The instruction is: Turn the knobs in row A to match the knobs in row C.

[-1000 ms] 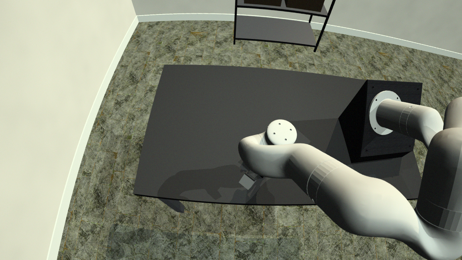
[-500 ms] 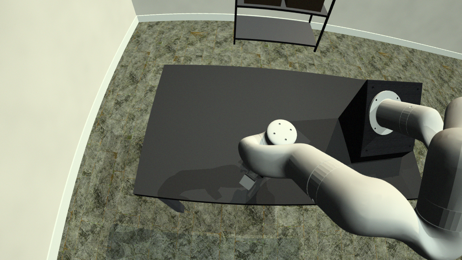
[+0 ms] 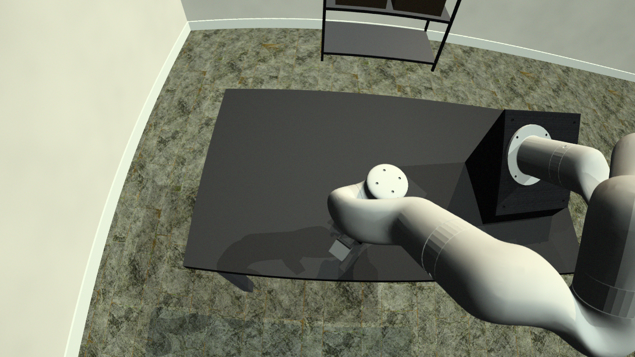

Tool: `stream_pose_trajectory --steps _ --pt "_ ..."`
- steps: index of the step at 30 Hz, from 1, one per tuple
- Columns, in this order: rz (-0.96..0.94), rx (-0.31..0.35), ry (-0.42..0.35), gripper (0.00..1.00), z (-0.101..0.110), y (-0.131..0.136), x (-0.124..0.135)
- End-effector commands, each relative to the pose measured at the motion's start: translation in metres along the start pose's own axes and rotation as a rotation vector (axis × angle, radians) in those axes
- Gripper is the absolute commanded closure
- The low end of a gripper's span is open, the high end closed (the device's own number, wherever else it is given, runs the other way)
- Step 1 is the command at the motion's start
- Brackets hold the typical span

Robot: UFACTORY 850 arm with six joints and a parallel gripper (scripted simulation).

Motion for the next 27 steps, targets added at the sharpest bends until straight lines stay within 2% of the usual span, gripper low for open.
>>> stream_pose_trajectory --steps 1,19,27 --pt "0.000 0.001 0.001 0.81 0.001 0.001 0.000" --pt "0.000 0.001 0.001 0.81 0.003 0.001 0.000" --pt "0.000 0.001 0.001 0.81 0.022 0.001 0.000"
Point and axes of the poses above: the point where the finger pads meet when closed, its own z axis back along the fingers, its own y axis across the jaws, x = y × z, the point moved 1 cm from there along z, back along the fingers, and after that the axes turned 7 degrees about z, right-handed, at the moved point
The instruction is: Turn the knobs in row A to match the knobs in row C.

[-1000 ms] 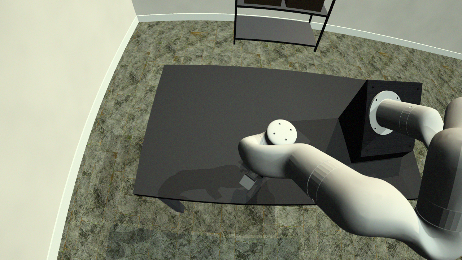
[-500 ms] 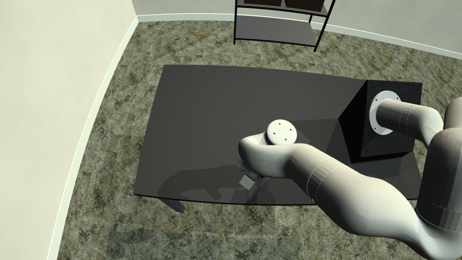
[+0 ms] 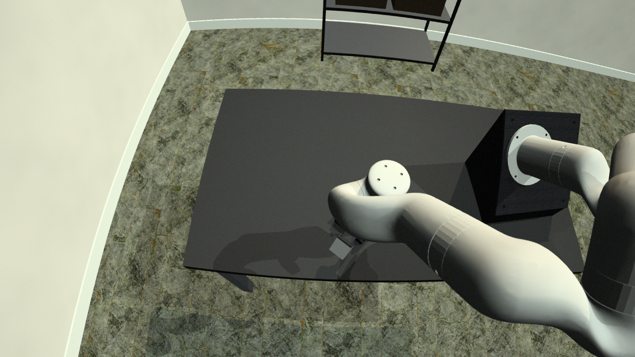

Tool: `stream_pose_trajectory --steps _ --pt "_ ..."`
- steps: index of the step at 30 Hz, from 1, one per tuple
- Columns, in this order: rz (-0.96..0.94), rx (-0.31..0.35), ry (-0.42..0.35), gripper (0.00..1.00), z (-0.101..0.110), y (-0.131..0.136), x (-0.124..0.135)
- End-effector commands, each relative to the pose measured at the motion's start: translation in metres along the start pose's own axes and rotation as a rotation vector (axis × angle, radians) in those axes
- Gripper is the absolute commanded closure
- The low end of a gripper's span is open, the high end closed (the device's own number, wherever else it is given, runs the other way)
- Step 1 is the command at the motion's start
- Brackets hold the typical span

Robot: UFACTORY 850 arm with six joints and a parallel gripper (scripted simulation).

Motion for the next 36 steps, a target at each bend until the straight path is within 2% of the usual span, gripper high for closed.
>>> stream_pose_trajectory --steps 1,7,27,32,36 --pt "0.000 0.001 0.001 0.81 0.009 0.000 -0.001" --pt "0.000 0.001 0.001 0.81 0.020 0.000 -0.001" --pt "-0.006 0.001 0.001 0.81 0.021 0.000 -0.001" --pt "-0.093 0.001 0.001 0.81 0.022 0.000 -0.001" --pt "-0.265 0.001 0.001 0.81 0.024 0.000 -0.001"
Point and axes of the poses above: the point where the finger pads meet when closed, its own z axis back along the fingers, its own y axis across the jaws, x = y × z, the point moved 1 cm from there along z, back along the fingers, and after that the axes turned 7 degrees about z, right-handed, at the moved point
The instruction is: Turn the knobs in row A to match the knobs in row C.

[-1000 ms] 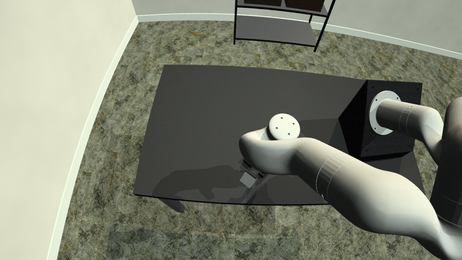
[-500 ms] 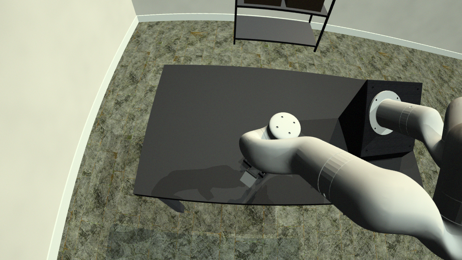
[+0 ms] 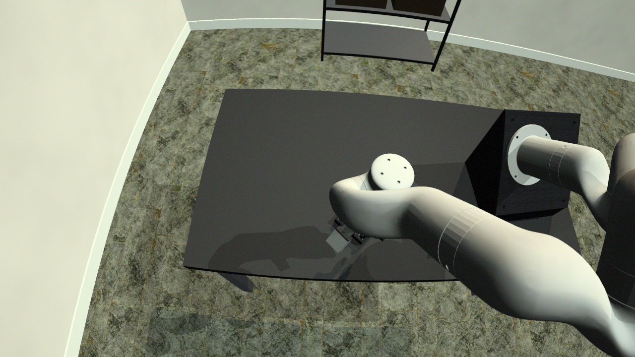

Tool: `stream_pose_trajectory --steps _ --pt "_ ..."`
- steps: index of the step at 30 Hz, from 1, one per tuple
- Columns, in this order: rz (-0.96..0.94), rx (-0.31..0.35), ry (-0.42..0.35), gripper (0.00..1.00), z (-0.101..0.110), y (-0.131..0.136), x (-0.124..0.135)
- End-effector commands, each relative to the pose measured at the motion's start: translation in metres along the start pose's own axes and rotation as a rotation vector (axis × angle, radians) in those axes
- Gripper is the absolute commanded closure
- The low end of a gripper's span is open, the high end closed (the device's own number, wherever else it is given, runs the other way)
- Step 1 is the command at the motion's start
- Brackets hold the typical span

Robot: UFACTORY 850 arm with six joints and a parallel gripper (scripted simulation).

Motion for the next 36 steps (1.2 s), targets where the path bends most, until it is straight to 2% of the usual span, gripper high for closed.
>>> stream_pose_trajectory --steps 1,5,7,9,22,24,26,36 --pt "-0.156 -0.001 -0.004 0.81 0.002 0.000 -0.001" --pt "-0.311 -0.001 -0.004 0.81 0.004 0.000 -0.001" --pt "-0.311 -0.001 -0.004 0.81 0.004 0.000 -0.001" --pt "-0.442 0.000 -0.004 0.81 0.005 0.000 -0.001" --pt "-0.909 0.001 -0.004 0.81 0.010 0.000 -0.001" --pt "-0.909 0.001 -0.004 0.81 0.010 0.000 -0.001" --pt "-1.040 0.001 -0.004 0.81 0.012 0.000 -0.001" --pt "-1.392 0.002 -0.004 0.81 0.016 0.000 0.000"
Point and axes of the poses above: the point where the finger pads meet when closed, its own z axis back along the fingers, its own y axis across the jaws, x = y × z, the point moved 1 cm from there along z, back along the fingers, and after that the axes turned 7 degrees about z, right-handed, at the moved point
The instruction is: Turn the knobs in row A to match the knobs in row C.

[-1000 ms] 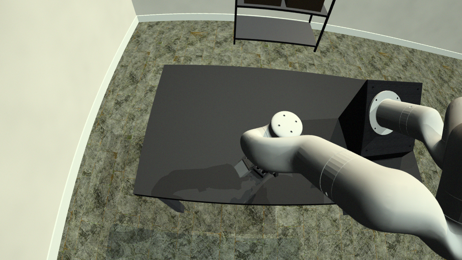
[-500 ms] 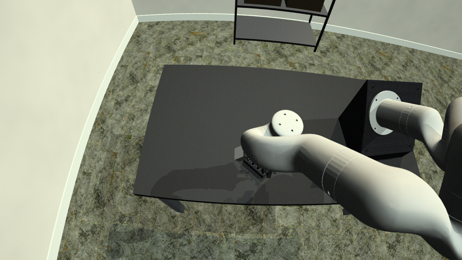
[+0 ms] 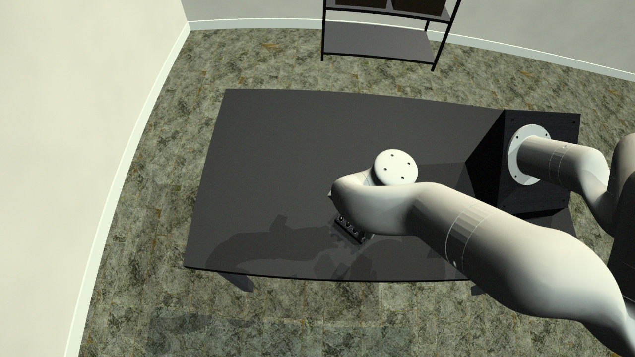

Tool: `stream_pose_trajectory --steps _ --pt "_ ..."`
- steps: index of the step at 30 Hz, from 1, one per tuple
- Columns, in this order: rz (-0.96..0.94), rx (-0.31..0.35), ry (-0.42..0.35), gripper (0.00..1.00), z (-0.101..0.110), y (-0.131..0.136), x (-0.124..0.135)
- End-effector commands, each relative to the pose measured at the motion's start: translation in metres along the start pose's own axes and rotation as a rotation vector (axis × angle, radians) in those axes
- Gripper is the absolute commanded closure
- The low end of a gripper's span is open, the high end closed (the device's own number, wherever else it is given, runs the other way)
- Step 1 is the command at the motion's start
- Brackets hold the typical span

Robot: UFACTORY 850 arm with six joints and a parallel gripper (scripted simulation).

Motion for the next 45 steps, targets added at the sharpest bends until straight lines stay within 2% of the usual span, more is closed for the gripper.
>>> stream_pose_trajectory --steps 1,12,45 --pt "-0.155 0.011 -0.009 0.81 0.0022 -0.0006 -0.0007" --pt "-0.404 0.012 -0.008 0.81 0.0049 -0.0005 -0.0007" --pt "-0.413 0.012 -0.008 0.81 0.0050 -0.0005 -0.0007"
Point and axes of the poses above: the point where the finger pads meet when closed, its own z axis back along the fingers, its own y axis across the jaws, x = y × z, the point moved 1 cm from there along z, back along the fingers, and after that the axes turned 7 degrees about z, right-handed, at the moved point
